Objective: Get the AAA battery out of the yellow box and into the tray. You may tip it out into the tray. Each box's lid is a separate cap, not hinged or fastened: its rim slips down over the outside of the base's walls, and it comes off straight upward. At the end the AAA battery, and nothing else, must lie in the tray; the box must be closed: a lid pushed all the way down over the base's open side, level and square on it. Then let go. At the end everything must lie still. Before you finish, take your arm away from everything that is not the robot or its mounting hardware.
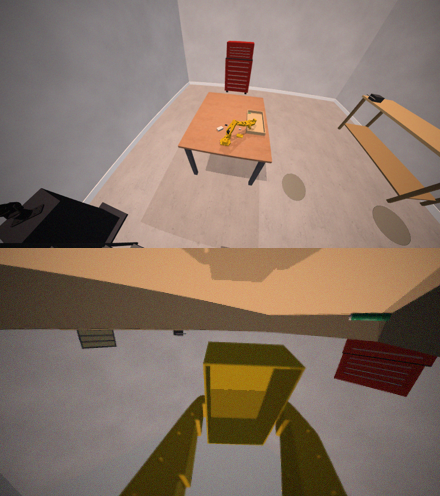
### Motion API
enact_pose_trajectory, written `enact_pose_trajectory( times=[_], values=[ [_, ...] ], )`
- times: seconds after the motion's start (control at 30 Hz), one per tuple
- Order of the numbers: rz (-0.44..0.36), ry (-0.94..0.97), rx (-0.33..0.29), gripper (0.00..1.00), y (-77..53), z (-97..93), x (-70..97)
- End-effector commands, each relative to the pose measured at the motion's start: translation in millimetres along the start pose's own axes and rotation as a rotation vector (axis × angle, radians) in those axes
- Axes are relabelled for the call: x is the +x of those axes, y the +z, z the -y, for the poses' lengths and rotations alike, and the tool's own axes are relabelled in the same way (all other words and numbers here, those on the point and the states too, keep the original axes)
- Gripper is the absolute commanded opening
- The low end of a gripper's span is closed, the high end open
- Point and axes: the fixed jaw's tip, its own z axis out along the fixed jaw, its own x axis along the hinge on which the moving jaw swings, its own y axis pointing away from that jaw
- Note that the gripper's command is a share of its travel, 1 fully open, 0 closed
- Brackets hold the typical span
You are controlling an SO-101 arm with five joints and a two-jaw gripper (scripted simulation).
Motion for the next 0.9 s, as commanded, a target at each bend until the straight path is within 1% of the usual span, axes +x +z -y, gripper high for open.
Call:
enact_pose_trajectory(
  times=[0.0,0.17,0.23,0.73,0.87],
  values=[
    [-0.103,-0.011,-0.004,0.22,-6.0,-1.5,39.2],
    [-0.103,-0.015,-0.007,0.22,-8.4,-2.4,45.4],
    [-0.103,-0.015,-0.007,0.22,-8.4,-2.4,45.4],
    [-0.103,-0.026,-0.015,0.22,-17.9,-5.6,65.3],
    [-0.103,-0.027,-0.016,0.22,-19.4,-6.0,68.0]
  ],
)
